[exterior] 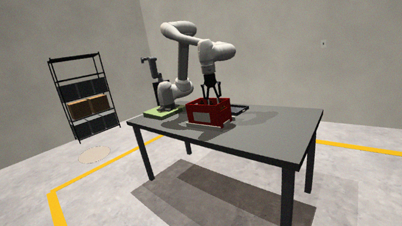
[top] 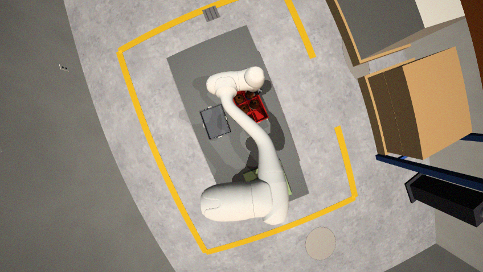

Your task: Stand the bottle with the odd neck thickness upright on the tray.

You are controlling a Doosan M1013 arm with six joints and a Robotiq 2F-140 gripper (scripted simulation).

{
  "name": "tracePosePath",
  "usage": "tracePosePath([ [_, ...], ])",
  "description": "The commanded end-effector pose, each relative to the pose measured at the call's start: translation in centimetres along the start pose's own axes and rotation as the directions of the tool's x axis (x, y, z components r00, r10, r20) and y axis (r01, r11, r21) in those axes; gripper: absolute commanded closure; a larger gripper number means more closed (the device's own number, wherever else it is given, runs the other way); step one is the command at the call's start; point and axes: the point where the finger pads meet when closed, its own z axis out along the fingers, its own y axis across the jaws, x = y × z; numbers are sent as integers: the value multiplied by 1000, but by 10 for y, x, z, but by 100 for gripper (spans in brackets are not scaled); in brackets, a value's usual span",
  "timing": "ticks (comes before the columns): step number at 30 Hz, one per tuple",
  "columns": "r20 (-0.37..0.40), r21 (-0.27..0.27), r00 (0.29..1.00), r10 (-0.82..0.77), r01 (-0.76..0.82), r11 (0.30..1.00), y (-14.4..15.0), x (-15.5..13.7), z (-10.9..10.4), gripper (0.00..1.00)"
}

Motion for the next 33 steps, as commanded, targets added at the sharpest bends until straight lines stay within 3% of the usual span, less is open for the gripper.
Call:
tracePosePath([
  [1, -1, -1, 1000, -2, 2, 1000, -1, -1, 5, 62],
  [2, -1, -1, 1000, -2, 2, 1000, -1, -1, 5, 62],
  [3, -1, -1, 1000, -2, 2, 1000, -1, -1, 5, 100],
  [33, -1, -1, 1000, -2, 2, 1000, -1, -1, 5, 100],
])
